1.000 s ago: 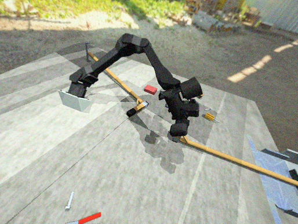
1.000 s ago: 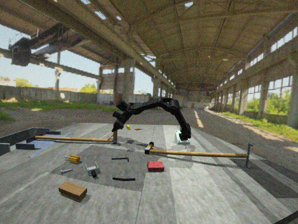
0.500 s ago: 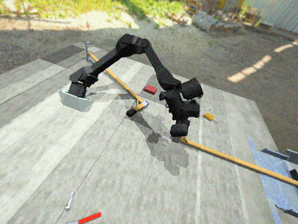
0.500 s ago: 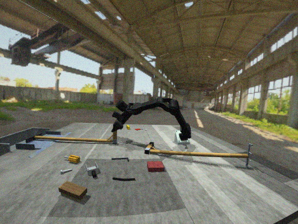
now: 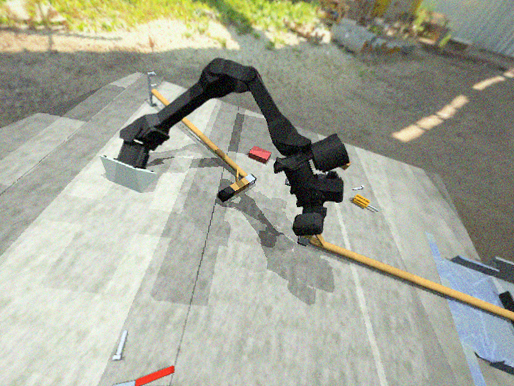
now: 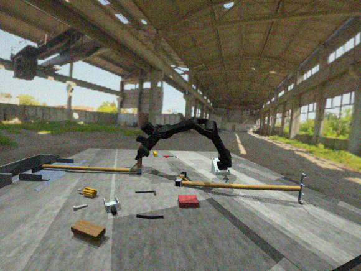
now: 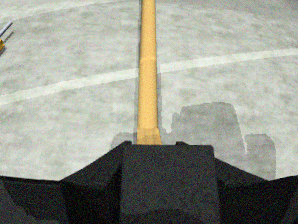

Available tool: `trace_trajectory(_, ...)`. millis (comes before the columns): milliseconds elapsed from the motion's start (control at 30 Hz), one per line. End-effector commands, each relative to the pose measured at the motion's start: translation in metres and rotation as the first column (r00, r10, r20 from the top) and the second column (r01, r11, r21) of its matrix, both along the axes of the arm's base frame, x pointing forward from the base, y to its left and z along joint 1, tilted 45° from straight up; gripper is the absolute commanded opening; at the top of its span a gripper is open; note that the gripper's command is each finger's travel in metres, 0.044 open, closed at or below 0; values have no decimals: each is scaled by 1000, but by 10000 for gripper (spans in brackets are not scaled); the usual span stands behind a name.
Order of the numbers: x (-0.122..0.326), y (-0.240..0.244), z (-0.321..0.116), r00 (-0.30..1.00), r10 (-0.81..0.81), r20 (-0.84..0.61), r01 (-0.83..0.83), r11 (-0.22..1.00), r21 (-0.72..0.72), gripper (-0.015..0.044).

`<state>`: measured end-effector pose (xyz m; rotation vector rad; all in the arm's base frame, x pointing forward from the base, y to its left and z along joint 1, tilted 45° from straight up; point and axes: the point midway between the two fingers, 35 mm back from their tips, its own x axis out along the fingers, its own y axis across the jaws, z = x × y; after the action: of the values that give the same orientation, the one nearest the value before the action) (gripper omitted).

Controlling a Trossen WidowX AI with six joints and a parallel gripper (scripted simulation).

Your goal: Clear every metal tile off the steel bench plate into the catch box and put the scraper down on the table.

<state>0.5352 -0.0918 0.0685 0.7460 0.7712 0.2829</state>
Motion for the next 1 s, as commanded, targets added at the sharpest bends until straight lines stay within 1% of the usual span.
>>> trace_trajectory(0, -4, -3, 3, 1000, -4, 4, 4, 1000, -2, 0)
trace_trajectory(967, -37, -7, 6, 1000, -5, 1, 5, 1000, -4, 0)
